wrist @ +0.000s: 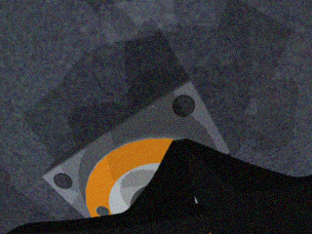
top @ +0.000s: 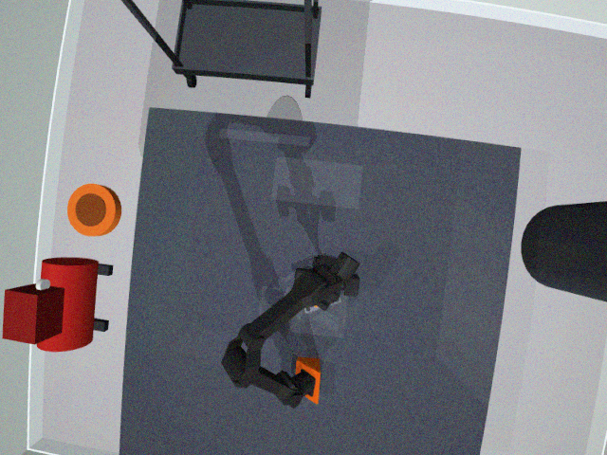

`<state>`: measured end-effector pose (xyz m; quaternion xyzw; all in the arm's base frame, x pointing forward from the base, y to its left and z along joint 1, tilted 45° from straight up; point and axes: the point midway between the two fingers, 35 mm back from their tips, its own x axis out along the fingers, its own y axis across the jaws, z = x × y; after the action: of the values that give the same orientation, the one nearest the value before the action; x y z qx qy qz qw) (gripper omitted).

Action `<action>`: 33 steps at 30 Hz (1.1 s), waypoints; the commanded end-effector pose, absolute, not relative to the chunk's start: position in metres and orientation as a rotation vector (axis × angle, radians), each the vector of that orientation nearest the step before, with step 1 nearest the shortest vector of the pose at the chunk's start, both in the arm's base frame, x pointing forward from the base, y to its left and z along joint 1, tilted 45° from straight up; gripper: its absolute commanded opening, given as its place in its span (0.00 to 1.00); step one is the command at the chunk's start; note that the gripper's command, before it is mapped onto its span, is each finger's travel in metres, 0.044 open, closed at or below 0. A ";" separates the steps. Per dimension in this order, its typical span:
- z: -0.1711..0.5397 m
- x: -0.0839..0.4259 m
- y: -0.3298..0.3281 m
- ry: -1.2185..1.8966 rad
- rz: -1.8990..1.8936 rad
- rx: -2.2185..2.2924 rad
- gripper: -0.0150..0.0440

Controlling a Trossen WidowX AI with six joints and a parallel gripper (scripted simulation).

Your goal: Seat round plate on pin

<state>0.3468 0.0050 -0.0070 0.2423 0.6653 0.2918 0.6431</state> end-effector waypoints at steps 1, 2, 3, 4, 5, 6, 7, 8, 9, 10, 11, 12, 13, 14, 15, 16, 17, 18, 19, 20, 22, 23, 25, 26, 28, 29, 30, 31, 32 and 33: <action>-0.013 0.343 0.000 1.523 0.666 0.545 0.25; -0.014 0.343 -0.001 1.523 0.666 0.545 0.25; -0.014 0.342 -0.002 1.524 0.666 0.545 0.25; -0.015 0.341 -0.003 1.524 0.666 0.545 0.25; -0.015 0.341 -0.003 1.524 0.666 0.545 0.25; -0.016 0.340 -0.004 1.524 0.666 0.545 0.25; -0.017 0.339 -0.005 1.524 0.665 0.544 0.25; -0.018 0.338 -0.006 1.524 0.665 0.544 0.25; -0.018 0.337 -0.007 1.524 0.665 0.544 0.25; -0.019 0.337 -0.007 1.524 0.665 0.544 0.25; -0.019 0.336 -0.008 1.524 0.665 0.544 0.25; -0.019 0.335 -0.008 1.524 0.665 0.544 0.25; -0.020 0.335 -0.009 1.524 0.665 0.544 0.25; -0.020 0.334 -0.009 1.524 0.665 0.544 0.25; -0.020 0.334 -0.010 1.524 0.665 0.544 0.25; -0.021 0.333 -0.011 1.524 0.665 0.544 0.25; -0.021 0.332 -0.012 1.524 0.665 0.544 0.25; -0.022 0.332 -0.012 1.524 0.665 0.544 0.25; -0.022 0.331 -0.013 1.524 0.665 0.544 0.25; -0.023 0.331 -0.013 1.524 0.665 0.544 0.25; -0.024 0.329 -0.014 1.524 0.665 0.544 0.25; -0.024 0.329 -0.014 1.524 0.665 0.544 0.25; -0.025 0.328 -0.013 1.524 0.665 0.544 0.25; -0.025 0.329 -0.014 1.524 0.665 0.544 0.25; -0.021 0.330 -0.017 1.524 0.664 0.544 0.25; -0.018 0.331 -0.020 1.524 0.664 0.544 0.25; -0.015 0.331 -0.023 1.524 0.664 0.543 0.25; -0.012 0.332 -0.026 1.525 0.664 0.543 0.25; -0.008 0.332 -0.030 1.525 0.663 0.543 0.25; -0.003 0.332 -0.034 1.525 0.663 0.543 0.25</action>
<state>0.3285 -0.0224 -0.0143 0.2438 0.6713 0.2912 0.6365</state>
